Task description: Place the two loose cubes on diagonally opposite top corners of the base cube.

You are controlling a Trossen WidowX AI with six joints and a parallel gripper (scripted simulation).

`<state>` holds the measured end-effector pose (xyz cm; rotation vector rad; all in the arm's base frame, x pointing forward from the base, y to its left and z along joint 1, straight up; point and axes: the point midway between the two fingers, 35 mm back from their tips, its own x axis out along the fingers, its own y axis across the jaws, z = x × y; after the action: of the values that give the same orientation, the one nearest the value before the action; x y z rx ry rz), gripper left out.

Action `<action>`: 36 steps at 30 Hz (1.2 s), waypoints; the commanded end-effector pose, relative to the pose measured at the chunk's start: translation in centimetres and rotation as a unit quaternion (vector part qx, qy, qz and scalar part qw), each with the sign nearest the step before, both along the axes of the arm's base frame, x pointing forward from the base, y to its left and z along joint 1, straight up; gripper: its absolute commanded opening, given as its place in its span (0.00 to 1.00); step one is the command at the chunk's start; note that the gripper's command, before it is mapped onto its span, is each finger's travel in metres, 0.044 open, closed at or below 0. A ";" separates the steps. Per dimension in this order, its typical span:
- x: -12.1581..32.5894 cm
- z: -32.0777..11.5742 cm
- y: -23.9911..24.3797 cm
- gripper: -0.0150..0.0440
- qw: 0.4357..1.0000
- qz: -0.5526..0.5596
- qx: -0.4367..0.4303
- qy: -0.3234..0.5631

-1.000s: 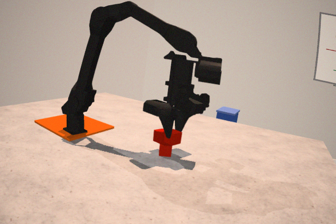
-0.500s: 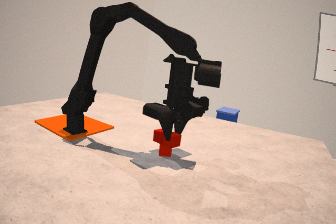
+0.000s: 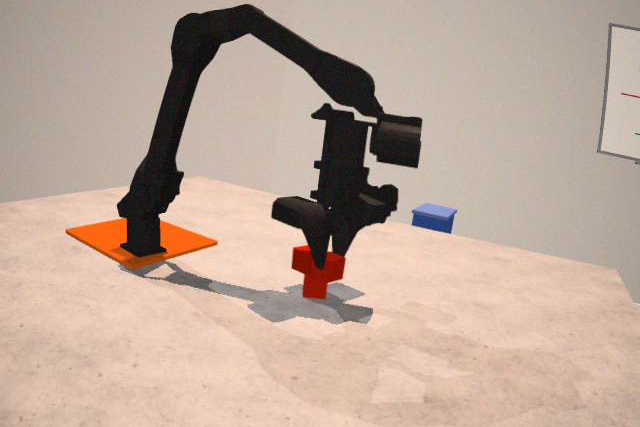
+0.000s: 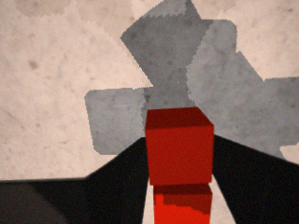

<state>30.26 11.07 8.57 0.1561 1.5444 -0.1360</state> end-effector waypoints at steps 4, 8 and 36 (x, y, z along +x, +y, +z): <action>0.0 0.0 0.0 0.60 1.000 0.000 -0.001 -0.001; 0.0 0.8 0.0 0.60 1.000 0.000 0.000 0.000; -0.1 4.9 0.0 0.60 1.000 0.000 0.000 0.000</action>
<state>30.12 11.01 12.79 0.1552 1.5471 -0.1371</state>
